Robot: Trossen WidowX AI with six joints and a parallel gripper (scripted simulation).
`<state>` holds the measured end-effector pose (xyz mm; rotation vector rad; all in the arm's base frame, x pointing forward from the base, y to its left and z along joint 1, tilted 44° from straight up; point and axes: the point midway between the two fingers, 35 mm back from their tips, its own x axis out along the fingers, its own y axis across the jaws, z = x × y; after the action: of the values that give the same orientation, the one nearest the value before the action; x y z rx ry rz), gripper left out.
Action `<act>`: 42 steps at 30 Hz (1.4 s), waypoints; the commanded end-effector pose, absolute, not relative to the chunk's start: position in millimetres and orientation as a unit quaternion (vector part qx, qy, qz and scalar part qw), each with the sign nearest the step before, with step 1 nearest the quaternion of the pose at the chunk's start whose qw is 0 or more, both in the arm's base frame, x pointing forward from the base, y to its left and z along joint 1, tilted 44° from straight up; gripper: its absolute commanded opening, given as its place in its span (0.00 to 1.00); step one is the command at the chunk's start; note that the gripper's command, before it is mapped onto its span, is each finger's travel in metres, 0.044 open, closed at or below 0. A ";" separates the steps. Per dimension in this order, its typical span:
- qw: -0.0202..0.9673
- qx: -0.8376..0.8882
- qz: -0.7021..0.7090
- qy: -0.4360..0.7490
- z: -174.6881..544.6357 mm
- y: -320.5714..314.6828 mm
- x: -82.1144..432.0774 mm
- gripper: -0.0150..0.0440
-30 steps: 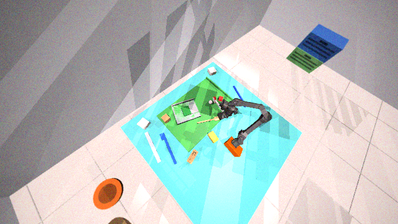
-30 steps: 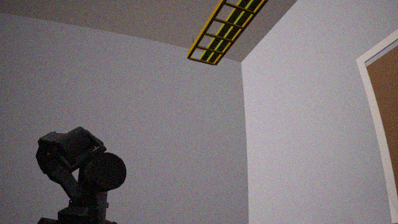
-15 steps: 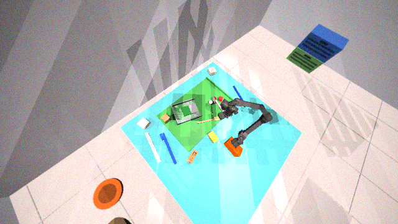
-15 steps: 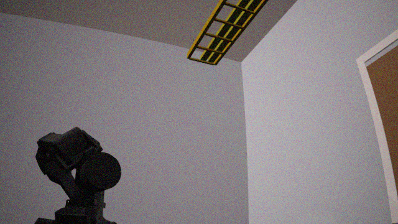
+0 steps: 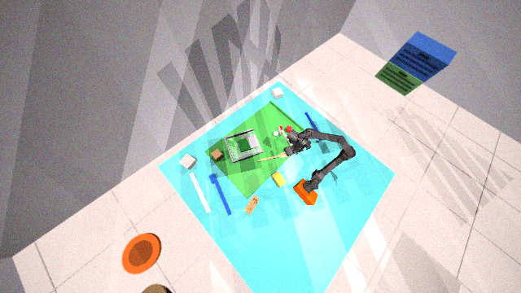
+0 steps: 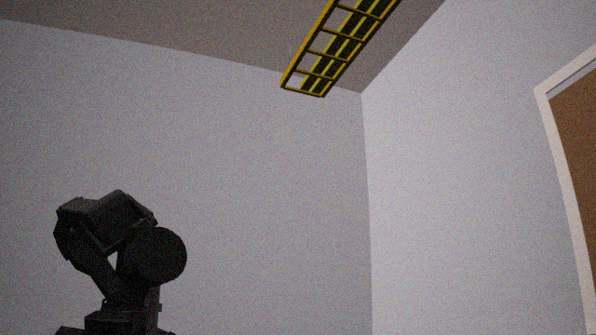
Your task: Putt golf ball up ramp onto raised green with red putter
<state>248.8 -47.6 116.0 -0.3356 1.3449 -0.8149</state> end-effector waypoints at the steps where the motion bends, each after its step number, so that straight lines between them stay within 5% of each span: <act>1: 0.695 -0.151 -0.359 0.604 83.7 -11.8 268.3 0.25; 11: 0.697 -0.152 -0.361 0.601 46.5 26.3 278.8 0.25; 25: 0.696 -0.152 -0.361 0.602 87.3 65.4 278.5 0.25; 42: 0.697 -0.153 -0.359 0.602 84.0 61.4 278.6 0.25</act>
<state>278.2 60.7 84.2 -0.3414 1.3450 -0.8046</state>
